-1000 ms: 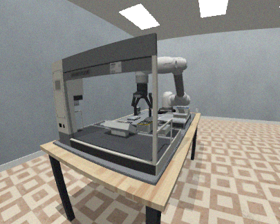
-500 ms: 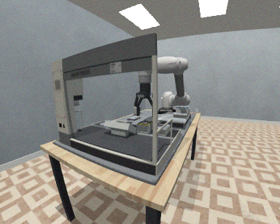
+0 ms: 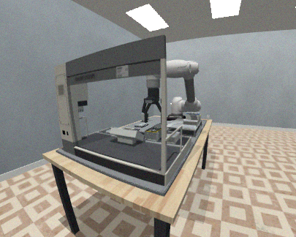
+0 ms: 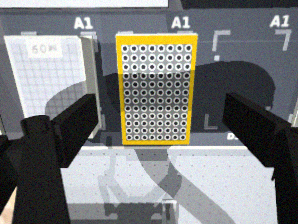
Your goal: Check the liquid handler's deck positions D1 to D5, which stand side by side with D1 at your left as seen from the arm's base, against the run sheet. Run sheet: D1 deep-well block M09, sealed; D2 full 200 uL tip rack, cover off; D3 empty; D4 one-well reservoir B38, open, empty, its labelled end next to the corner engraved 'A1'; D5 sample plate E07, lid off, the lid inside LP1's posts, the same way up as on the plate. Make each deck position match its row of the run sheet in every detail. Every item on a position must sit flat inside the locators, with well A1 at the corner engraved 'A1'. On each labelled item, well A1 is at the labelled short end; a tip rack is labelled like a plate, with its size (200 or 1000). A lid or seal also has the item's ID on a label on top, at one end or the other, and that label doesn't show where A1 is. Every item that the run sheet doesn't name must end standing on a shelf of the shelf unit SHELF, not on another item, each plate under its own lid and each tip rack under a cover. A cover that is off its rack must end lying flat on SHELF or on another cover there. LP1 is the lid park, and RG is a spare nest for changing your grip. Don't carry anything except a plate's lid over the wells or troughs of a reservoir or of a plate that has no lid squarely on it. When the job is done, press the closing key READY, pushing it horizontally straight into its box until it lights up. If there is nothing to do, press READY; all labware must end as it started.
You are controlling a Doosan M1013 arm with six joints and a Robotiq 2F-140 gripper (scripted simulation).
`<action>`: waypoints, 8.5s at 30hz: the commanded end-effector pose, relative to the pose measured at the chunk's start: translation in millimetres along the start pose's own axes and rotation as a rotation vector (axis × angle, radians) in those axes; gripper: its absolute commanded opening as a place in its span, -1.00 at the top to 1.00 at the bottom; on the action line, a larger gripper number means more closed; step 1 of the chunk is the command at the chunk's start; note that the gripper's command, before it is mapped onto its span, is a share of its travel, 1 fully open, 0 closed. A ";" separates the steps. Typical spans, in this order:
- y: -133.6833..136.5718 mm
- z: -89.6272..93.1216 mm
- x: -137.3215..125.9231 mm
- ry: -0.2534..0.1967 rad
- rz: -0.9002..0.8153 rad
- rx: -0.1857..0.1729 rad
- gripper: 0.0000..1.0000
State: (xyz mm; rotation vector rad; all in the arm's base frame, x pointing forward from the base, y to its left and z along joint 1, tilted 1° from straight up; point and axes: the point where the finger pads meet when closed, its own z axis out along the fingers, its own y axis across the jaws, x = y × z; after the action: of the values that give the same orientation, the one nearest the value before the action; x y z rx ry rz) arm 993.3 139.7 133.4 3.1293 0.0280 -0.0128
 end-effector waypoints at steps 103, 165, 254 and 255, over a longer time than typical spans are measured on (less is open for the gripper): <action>-127.9 -81.3 0.0 -0.003 0.003 0.004 -0.59; 17.4 -141.1 -94.3 0.000 0.018 0.001 -0.59; 171.7 -140.5 -165.2 0.000 0.003 -0.001 -0.59; 176.7 -140.6 -165.1 0.000 0.003 -0.001 -0.59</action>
State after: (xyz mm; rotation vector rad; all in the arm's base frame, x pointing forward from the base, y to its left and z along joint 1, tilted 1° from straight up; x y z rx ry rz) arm 831.8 -22.0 272.0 3.1318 0.0186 -0.0257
